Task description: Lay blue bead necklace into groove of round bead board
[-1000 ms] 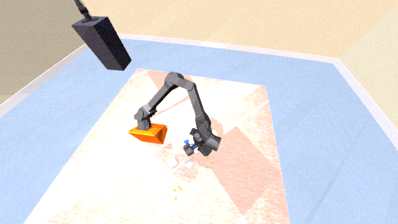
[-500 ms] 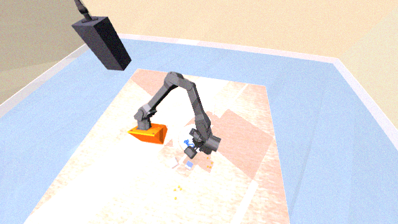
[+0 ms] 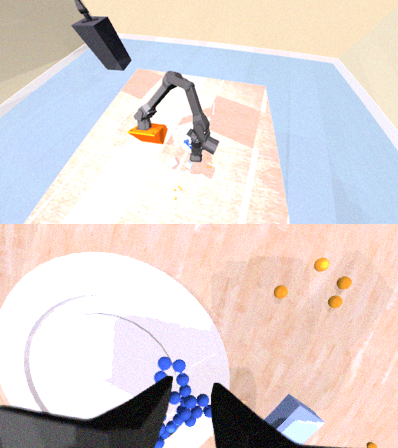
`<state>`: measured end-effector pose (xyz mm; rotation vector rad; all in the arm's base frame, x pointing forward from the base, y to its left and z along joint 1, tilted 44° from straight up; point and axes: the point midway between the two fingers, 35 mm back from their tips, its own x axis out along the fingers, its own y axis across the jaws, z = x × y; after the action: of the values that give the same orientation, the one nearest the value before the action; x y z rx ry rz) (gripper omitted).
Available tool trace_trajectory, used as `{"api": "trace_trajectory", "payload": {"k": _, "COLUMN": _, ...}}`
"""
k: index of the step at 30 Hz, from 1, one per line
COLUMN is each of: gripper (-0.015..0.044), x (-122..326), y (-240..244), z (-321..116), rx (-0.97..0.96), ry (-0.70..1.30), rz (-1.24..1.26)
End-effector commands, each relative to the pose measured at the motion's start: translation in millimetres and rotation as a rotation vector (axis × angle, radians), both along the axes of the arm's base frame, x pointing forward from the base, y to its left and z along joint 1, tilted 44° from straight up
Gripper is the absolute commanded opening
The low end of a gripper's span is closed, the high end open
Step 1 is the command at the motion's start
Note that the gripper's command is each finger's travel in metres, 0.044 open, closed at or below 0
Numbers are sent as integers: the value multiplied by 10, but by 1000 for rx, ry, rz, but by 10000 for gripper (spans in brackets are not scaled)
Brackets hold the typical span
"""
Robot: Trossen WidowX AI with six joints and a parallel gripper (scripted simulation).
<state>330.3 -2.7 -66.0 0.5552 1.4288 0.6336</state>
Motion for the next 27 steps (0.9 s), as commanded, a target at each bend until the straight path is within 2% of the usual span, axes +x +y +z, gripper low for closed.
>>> {"api": "trace_trajectory", "payload": {"k": 1, "gripper": 120, "x": -211, "y": -184, "z": -21, "rx": -26, "ry": -512, "rz": 547}}
{"api": "trace_trajectory", "payload": {"k": 14, "gripper": 120, "x": -307, "y": -273, "z": -21, "rx": -40, "ry": -902, "rz": 950}}
{"api": "trace_trajectory", "payload": {"k": 27, "gripper": 120, "x": -310, "y": -276, "z": -21, "rx": -41, "ry": -918, "rz": 967}}
